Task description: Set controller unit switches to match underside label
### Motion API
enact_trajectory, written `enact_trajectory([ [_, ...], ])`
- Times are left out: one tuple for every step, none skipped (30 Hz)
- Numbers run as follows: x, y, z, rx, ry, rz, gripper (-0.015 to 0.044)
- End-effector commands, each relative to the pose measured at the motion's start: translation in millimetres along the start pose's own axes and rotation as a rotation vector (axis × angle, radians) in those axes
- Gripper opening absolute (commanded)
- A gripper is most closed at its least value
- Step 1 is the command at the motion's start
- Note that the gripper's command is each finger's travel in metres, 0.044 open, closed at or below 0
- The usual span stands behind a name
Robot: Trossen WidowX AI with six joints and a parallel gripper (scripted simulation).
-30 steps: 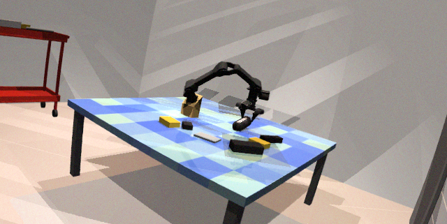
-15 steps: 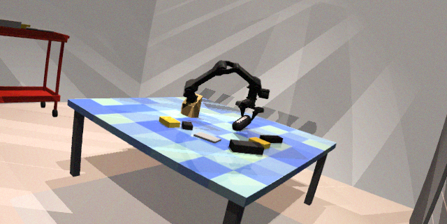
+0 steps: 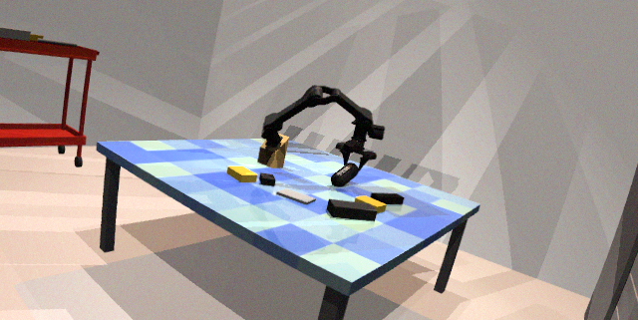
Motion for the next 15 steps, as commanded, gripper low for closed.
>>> enact_trajectory([
  [5.5,0.0,-3.7,-0.007,0.001,-0.004,0.0336],
  [5.8,-0.2,-4.2,-0.007,0.001,-0.004,0.0336],
  [6.2,-0.2,-4.4,-0.007,0.001,-0.004,0.0336],
  [6.8,-0.3,-4.7,-0.007,0.001,-0.004,0.0336],
  [7.3,-0.3,-5.0,-0.007,0.001,-0.004,0.0336],
  [8.0,-0.4,-5.4,-0.007,0.001,-0.004,0.0336],
  [8.6,-0.5,-5.8,-0.007,0.001,-0.004,0.0336],
  [9.3,-0.6,-6.3,-0.007,0.001,-0.004,0.0336],
  [10.0,-0.7,-6.8,-0.007,0.001,-0.004,0.0336],
  [10.7,-0.9,-7.3,-0.007,0.001,-0.004,0.0336],
  [11.3,-1.0,-7.8,-0.007,0.001,-0.004,0.0336],
  [12.0,-1.1,-8.3,-0.007,0.001,-0.004,0.0336],
  [12.6,-1.2,-8.8,-0.007,0.001,-0.004,0.0336],
  [13.2,-1.3,-9.3,-0.007,0.001,-0.004,0.0336],
  [13.8,-1.4,-9.8,-0.007,0.001,-0.004,0.0336],
])
Point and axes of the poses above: the point midway between the two fingers, 35 mm back from their tips, its own x axis back along the fingers, its own y axis across the jaws, z = x × y, the point moved 4 cm from there along x, back along the fingers, and after that the axes turned 12 degrees about x, right-handed, at the moved point
